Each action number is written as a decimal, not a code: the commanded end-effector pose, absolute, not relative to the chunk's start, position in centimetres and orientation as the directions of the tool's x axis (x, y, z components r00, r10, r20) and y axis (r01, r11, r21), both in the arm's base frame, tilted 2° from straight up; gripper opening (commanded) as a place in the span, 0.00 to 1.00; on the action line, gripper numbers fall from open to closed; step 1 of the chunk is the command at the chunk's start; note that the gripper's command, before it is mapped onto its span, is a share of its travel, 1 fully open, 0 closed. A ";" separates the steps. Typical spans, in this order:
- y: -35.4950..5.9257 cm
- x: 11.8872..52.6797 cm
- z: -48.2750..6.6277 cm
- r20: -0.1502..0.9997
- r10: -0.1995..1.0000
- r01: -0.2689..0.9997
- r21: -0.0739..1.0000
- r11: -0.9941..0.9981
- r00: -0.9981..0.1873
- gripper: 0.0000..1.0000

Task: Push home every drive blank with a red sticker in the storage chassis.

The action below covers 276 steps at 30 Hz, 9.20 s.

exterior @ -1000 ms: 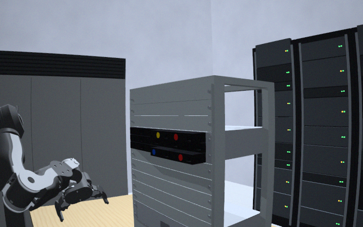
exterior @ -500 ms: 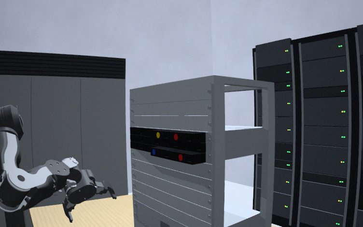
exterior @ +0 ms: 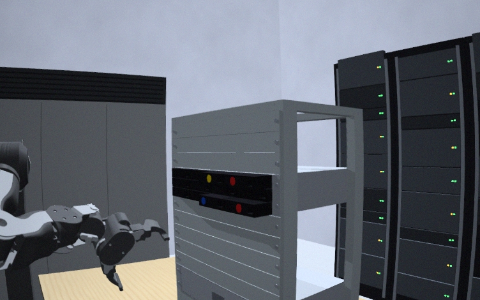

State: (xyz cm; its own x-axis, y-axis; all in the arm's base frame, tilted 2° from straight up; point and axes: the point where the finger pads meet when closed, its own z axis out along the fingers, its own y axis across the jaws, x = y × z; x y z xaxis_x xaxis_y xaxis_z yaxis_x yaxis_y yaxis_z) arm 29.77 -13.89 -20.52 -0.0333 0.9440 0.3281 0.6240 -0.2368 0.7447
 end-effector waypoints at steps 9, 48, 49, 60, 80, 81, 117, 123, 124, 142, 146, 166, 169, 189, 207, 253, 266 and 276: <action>-17.9 31.5 -14.0 0.207 0.976 0.315 0.932 -0.178 -0.062 1.00; -19.5 31.4 -5.8 0.013 0.993 -0.044 0.999 -0.019 -0.120 1.00; -19.5 31.4 -5.8 0.013 0.993 -0.044 0.999 -0.019 -0.120 1.00; -19.5 31.4 -5.8 0.013 0.993 -0.044 0.999 -0.019 -0.120 1.00; -19.4 31.5 -6.0 0.015 0.993 -0.037 0.999 -0.019 -0.120 1.00; -19.4 31.5 -6.0 0.015 0.993 -0.037 0.999 -0.019 -0.120 1.00; -17.1 35.0 -5.2 0.015 0.993 -0.031 0.999 -0.019 -0.119 1.00; -16.1 36.5 -4.8 0.015 0.993 -0.031 0.999 -0.019 -0.119 1.00; -15.9 36.8 -4.7 0.015 0.993 -0.031 0.999 -0.019 -0.121 1.00; -12.9 41.4 -3.4 0.015 0.993 -0.033 0.999 -0.019 -0.120 1.00; -12.4 42.2 -3.2 0.015 0.993 -0.033 0.999 -0.019 -0.120 1.00; -11.7 43.0 -3.0 0.015 0.992 -0.033 0.999 -0.020 -0.122 1.00; -11.7 43.0 -3.0 0.015 0.992 -0.033 0.999 -0.020 -0.122 1.00; -11.7 43.0 -3.0 0.015 0.992 -0.033 0.999 -0.020 -0.122 1.00; -11.7 43.0 -3.0 0.015 0.992 -0.033 0.999 -0.020 -0.122 1.00; -22.2 44.5 -3.3 0.016 0.993 -0.033 0.999 -0.020 -0.121 1.00; -22.6 44.6 -3.2 0.015 0.992 -0.034 0.999 -0.020 -0.124 1.00; -22.6 44.6 -3.2 0.015 0.992 -0.034 0.999 -0.020 -0.124 1.00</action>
